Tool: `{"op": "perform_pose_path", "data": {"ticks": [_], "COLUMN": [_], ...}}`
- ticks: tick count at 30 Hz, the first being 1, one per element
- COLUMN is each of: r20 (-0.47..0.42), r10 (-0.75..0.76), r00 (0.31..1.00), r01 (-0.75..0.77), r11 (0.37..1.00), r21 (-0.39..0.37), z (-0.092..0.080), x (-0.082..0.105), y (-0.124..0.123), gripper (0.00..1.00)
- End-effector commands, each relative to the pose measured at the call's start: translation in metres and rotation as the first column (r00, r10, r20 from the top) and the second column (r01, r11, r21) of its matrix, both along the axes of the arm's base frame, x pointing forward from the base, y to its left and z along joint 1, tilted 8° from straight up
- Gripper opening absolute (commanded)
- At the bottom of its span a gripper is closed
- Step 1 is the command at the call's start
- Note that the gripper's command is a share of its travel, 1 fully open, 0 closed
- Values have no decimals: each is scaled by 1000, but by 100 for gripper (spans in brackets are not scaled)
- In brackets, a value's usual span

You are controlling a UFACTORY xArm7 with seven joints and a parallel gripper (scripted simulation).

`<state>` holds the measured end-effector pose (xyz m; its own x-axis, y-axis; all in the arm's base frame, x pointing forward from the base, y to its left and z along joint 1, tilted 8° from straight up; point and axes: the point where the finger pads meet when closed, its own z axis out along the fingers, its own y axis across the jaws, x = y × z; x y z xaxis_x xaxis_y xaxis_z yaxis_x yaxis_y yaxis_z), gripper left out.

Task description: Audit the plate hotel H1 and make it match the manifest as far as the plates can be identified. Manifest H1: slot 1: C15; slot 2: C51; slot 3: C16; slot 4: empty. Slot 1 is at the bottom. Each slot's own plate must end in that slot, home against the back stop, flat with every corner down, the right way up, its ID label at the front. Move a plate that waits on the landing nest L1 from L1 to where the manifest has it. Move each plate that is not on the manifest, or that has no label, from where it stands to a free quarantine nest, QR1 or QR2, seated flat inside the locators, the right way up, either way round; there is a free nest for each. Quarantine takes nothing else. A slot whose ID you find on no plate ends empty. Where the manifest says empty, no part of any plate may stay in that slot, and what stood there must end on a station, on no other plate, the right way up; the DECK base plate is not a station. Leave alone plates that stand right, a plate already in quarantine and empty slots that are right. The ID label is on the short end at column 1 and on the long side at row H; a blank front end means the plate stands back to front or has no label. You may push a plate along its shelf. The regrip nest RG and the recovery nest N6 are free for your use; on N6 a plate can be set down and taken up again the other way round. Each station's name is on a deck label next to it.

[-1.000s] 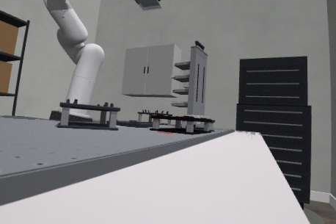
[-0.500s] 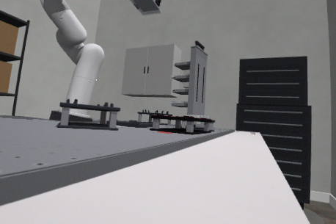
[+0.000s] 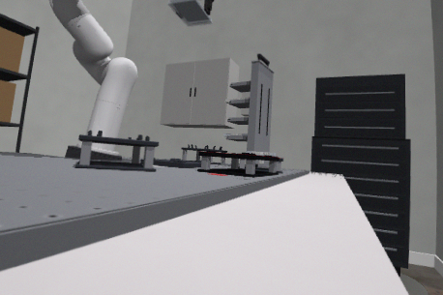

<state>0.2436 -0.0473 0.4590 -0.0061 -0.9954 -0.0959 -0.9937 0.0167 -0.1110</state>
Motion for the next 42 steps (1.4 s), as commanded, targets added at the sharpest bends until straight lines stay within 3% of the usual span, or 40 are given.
{"op": "perform_pose_path", "data": {"ticks": [1, 42], "r20": [3, 3], "r10": [0, -1], "r00": [1000, 1000], "r01": [0, 1], "r11": [1000, 1000], "r21": [1, 1], "z": [-6, -63], "x": [1, 8], "y": [1, 6], "gripper": [0, 0]}}
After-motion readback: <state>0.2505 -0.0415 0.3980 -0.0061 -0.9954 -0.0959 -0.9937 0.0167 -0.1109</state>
